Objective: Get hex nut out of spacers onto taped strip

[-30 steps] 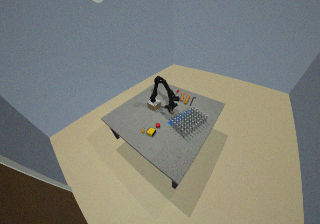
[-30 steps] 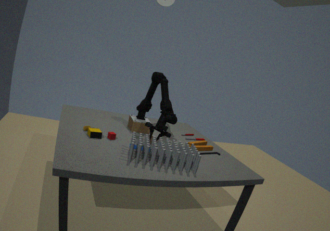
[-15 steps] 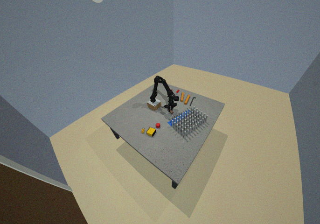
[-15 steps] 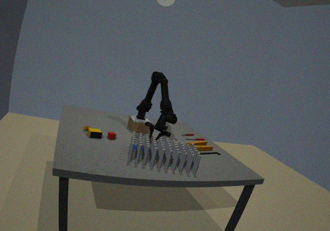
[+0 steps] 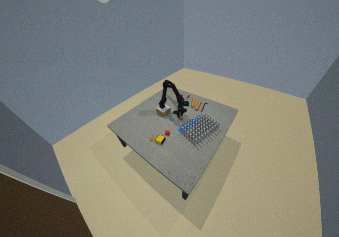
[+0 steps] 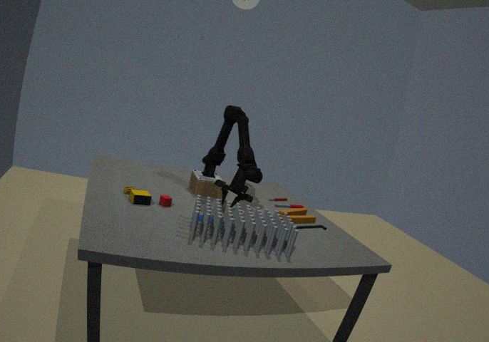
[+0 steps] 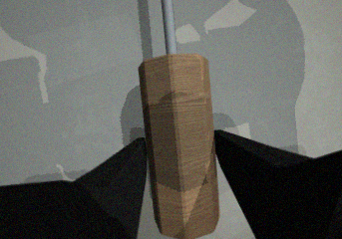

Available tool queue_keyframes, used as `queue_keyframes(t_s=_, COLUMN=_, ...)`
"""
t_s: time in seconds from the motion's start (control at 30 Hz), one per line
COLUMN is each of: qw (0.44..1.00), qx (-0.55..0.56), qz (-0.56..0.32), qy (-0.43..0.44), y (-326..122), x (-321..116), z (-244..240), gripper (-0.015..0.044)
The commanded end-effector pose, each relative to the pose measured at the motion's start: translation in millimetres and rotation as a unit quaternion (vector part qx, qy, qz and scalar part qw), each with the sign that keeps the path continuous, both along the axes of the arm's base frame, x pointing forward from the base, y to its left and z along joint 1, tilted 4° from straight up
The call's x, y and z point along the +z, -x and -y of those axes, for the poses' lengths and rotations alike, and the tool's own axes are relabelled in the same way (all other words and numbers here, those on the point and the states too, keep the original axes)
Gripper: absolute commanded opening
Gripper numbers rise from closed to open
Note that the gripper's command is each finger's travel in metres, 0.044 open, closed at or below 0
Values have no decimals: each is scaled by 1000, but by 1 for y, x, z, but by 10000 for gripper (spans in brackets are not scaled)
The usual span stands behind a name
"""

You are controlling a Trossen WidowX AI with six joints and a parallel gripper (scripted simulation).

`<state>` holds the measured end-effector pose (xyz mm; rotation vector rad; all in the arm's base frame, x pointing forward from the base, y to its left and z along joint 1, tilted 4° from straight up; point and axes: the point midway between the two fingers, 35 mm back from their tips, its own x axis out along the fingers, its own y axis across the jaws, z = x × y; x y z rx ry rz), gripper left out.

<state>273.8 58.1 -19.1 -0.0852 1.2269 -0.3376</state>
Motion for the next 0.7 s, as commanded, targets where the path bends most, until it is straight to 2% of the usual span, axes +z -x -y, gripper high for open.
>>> queue_keyframes(t_s=0.0, qw=1000, qx=-1, qz=2, qy=1, y=3, x=0, z=0, gripper=0)
queue_keyframes(t_s=0.67, qw=1000, qx=-1, qz=1, qy=1, y=12, x=4, z=-2, gripper=0)
